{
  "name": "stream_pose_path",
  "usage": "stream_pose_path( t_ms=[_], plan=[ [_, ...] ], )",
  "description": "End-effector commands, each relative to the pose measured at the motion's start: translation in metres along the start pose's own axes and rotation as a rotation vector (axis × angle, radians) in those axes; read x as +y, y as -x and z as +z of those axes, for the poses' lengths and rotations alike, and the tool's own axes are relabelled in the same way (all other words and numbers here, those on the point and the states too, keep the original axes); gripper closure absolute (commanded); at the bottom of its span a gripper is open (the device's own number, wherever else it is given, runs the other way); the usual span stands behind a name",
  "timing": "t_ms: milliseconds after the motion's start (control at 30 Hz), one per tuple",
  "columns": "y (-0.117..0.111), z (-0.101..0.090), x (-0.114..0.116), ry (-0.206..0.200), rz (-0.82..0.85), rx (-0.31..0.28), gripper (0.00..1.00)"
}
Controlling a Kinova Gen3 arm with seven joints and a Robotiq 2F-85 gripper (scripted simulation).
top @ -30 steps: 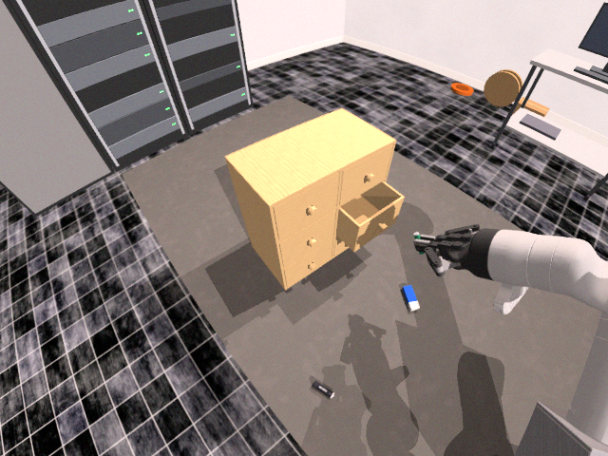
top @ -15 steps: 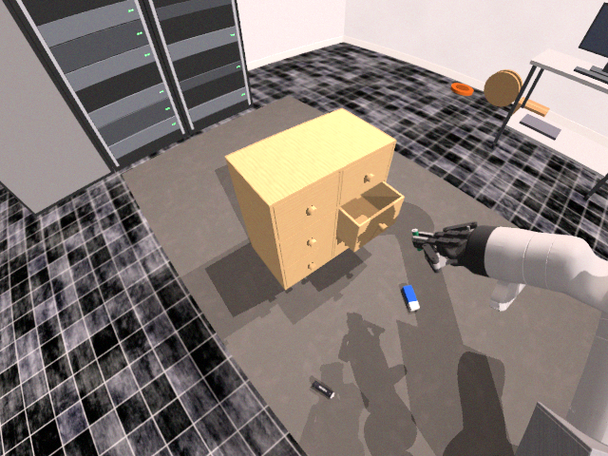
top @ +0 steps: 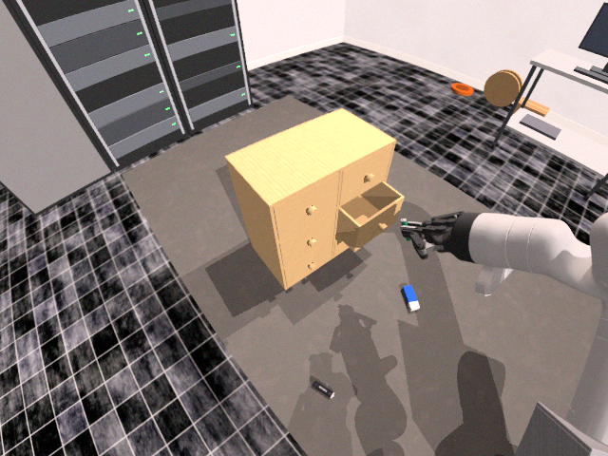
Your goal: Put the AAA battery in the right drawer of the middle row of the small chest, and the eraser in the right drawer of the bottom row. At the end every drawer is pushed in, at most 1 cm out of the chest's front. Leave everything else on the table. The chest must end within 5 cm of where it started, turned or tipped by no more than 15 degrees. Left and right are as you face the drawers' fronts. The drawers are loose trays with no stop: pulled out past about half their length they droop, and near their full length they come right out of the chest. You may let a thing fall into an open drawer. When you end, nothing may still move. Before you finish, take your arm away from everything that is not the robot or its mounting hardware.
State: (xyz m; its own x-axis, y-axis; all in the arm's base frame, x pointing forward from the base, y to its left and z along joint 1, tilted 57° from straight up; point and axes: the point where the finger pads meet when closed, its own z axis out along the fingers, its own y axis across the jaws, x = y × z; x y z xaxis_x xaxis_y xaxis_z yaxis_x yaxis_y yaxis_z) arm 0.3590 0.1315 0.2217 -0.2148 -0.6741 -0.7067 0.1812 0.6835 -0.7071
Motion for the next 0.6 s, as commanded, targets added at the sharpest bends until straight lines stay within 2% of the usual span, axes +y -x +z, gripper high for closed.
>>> stream_pose_path(
  t_ms=[0, 233, 567],
  plan=[
    [-0.002, 0.008, -0.004, -0.004, -0.015, 0.011, 0.95],
    [0.001, 0.011, -0.004, 0.016, -0.017, 0.000, 0.95],
    [0.032, 0.046, 0.000, 0.022, -0.020, -0.003, 0.95]
  ],
)
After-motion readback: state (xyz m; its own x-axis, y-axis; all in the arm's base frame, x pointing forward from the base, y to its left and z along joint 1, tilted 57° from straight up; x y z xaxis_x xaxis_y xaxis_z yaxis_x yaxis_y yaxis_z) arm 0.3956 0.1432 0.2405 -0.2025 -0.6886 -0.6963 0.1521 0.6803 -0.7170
